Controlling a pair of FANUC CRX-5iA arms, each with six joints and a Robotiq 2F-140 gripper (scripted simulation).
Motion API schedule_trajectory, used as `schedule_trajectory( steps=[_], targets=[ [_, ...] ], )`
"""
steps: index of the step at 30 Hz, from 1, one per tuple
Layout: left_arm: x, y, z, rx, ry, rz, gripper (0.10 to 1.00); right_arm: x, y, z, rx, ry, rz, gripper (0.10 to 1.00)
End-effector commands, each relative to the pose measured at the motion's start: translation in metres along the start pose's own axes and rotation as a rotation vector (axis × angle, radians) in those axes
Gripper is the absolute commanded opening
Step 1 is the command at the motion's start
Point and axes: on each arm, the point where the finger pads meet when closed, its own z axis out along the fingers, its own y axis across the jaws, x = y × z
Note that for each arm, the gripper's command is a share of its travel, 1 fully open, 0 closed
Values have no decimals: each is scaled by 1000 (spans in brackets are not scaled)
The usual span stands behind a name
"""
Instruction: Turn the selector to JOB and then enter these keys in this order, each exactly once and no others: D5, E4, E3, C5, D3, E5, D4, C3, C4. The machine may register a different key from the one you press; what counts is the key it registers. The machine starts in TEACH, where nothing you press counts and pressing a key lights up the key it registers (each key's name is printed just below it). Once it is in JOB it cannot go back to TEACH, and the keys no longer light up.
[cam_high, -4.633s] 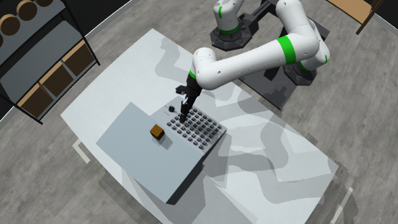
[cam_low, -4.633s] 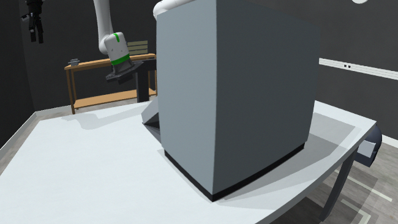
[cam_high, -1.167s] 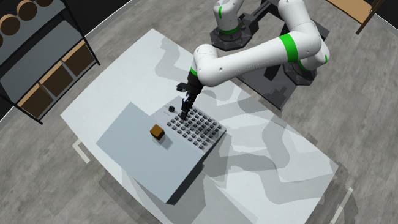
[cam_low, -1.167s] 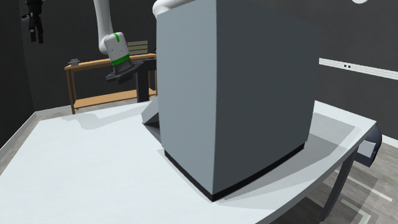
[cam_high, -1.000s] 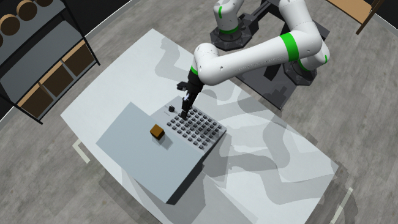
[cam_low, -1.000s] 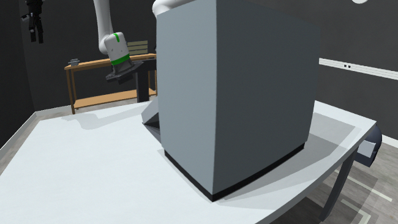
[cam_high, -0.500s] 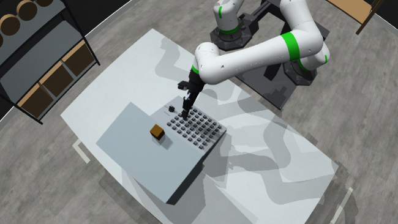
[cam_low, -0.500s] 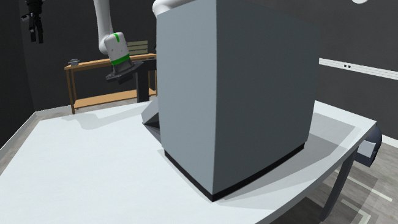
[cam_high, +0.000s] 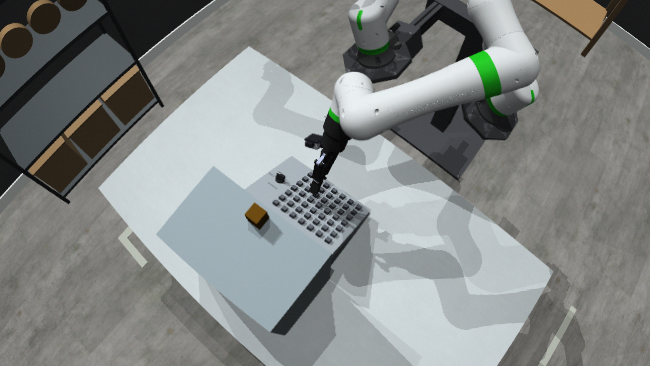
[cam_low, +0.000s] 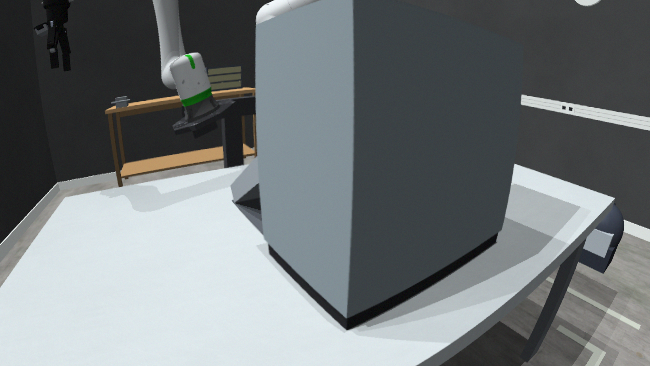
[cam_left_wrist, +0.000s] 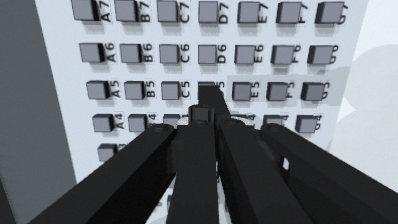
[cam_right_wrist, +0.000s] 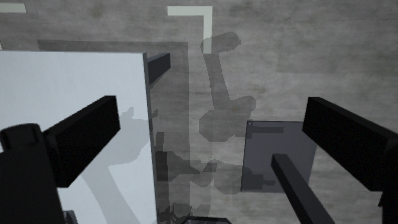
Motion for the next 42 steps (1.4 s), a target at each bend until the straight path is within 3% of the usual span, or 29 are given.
schedule_trajectory(
  steps=[1, 19, 42],
  targets=[
    [0, -1, 0, 2, 1, -1, 99, 0, 0, -1, 0, 2, 0, 1000],
    [0, -1, 20, 2, 1, -1, 99, 0, 0, -1, 0, 2, 0, 1000],
    [0, -1, 21, 2, 1, -1, 99, 0, 0, -1, 0, 2, 0, 1000]
  ],
)
